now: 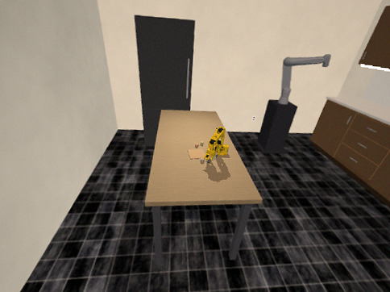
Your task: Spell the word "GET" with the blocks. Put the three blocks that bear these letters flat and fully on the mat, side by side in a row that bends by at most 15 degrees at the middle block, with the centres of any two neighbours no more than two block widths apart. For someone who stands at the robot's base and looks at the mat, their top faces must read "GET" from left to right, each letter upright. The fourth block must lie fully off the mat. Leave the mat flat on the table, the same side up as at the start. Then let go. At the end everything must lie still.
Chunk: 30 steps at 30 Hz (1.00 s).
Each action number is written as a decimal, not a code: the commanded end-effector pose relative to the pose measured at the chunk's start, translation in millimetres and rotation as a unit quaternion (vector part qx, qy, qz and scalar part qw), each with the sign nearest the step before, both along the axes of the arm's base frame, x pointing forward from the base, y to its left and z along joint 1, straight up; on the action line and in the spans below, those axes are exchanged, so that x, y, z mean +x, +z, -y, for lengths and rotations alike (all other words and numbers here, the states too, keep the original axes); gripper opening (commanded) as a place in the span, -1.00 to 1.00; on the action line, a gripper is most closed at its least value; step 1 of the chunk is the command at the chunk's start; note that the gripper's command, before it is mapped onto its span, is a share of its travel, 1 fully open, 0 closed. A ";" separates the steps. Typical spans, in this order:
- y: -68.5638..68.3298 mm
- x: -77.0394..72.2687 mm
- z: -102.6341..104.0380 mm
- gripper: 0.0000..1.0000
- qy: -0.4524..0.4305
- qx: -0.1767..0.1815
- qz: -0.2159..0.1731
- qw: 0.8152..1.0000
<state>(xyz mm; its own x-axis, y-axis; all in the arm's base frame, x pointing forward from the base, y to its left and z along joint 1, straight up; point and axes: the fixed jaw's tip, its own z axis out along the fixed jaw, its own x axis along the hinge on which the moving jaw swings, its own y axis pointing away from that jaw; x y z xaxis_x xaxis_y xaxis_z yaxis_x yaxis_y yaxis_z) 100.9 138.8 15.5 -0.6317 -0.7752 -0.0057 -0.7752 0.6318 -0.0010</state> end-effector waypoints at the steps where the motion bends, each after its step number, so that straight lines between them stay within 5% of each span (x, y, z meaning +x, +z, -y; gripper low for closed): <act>1: 7.0 4.2 -6.6 -0.73 0.000 0.021 0.016 1.000; 30: 7.0 4.2 -6.6 -0.38 0.000 0.021 0.016 1.000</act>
